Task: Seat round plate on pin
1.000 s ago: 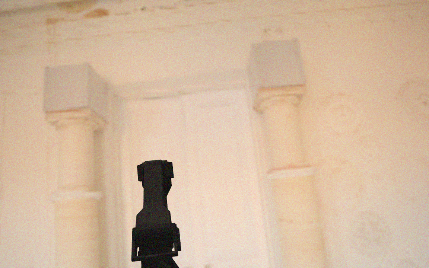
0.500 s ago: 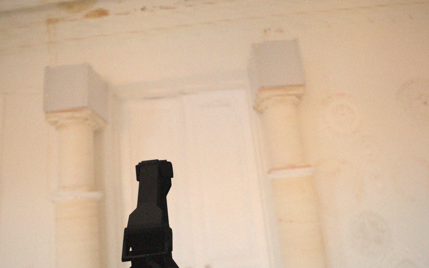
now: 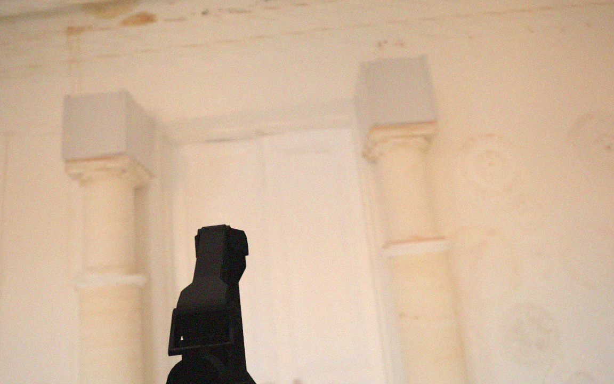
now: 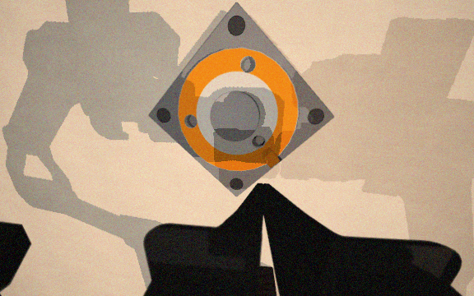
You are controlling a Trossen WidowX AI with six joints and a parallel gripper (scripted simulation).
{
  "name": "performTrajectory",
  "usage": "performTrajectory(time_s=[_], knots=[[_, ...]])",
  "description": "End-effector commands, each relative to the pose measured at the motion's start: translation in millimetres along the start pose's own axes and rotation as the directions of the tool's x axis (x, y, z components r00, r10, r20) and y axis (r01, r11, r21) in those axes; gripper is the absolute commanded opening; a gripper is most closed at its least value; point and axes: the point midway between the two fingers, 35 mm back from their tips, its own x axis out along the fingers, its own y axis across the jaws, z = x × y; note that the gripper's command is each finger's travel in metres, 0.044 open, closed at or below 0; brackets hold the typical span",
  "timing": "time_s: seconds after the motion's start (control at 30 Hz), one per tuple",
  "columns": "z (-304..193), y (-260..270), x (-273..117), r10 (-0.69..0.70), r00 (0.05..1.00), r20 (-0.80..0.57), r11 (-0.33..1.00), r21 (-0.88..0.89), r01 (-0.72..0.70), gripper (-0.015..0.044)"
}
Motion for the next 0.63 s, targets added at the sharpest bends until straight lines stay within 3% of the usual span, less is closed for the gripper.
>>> performTrajectory(time_s=[0.0, 0.6], knots=[[-0.3, 0.1, -21.1, -0.004, 1.0, 0.011, 1.0, -0.003, 0.004, 0.0], [1.0, 0.3, -17.2, -0.001, 1.0, 0.012, 1.0, -0.003, 0.001, 0.0]])
